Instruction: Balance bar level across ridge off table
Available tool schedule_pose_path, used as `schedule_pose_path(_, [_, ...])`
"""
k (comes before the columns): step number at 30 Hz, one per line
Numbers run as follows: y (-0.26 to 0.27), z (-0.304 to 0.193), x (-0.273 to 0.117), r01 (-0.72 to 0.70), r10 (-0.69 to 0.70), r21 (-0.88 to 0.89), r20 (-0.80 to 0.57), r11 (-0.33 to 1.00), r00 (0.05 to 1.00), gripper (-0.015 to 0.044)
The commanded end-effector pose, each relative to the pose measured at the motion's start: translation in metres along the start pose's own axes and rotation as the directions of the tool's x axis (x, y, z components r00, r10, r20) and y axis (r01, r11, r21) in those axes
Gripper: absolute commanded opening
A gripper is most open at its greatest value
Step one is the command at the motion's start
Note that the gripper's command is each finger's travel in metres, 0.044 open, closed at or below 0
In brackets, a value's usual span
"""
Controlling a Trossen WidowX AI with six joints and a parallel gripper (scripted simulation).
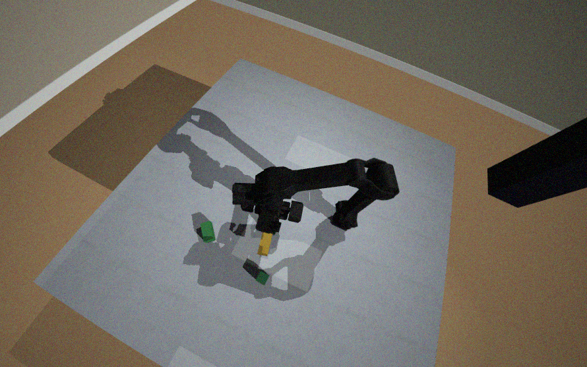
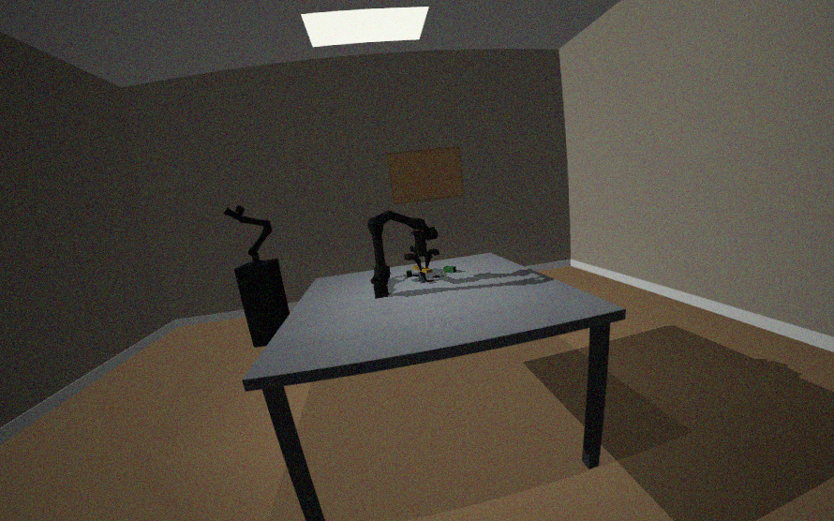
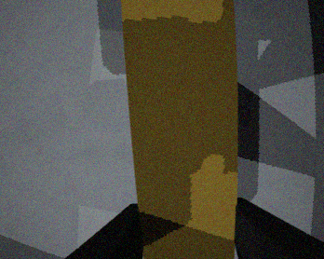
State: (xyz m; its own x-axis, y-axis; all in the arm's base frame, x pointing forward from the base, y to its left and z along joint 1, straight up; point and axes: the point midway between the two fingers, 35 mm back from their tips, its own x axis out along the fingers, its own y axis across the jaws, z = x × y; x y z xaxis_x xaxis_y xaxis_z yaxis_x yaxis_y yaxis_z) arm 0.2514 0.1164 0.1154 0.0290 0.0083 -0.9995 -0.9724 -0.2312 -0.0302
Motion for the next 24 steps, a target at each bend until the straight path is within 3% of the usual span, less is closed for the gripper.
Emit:
schedule_pose_path(1, [0.0000, 0.0009, 0.0015, -0.002, 0.002, -0.002, 0.004, 1.000, 1.000, 0.0000])
schedule_pose_path(24, [0.0002, 0.0007, 0.0034, -0.002, 0.002, -0.002, 0.004, 1.000, 1.000, 0.0000])
